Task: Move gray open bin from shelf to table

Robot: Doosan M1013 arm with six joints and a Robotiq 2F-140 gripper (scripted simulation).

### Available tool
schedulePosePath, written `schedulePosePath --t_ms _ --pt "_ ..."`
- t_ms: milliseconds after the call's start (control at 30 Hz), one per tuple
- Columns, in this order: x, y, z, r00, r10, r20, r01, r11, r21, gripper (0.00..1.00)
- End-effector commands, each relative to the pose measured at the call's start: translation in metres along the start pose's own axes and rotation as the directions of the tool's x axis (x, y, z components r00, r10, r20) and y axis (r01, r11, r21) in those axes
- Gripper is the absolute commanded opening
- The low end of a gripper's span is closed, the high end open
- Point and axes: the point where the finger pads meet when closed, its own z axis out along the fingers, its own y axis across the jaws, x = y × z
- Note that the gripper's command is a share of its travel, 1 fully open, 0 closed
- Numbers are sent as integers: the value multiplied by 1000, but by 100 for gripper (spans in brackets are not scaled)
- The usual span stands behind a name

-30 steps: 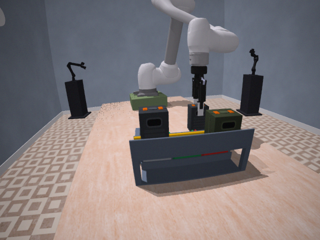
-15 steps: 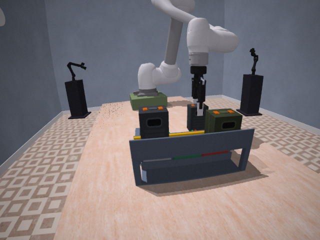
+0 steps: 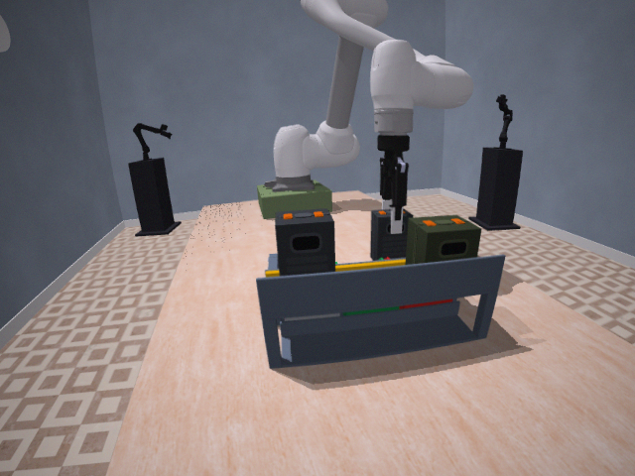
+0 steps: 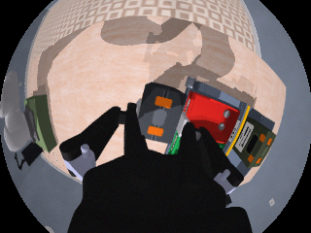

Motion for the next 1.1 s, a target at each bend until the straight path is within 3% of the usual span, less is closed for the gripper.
schedulePosePath --t_ms 0,700,733,1067 --pt "0 0 0 1000 0 0 0 1000 0 0" --pt "-1 0 10 1000 0 0 0 1000 0 0" --pt "-1 0 10 1000 0 0 0 1000 0 57" --pt "-1 0 10 1000 0 0 0 1000 0 57"
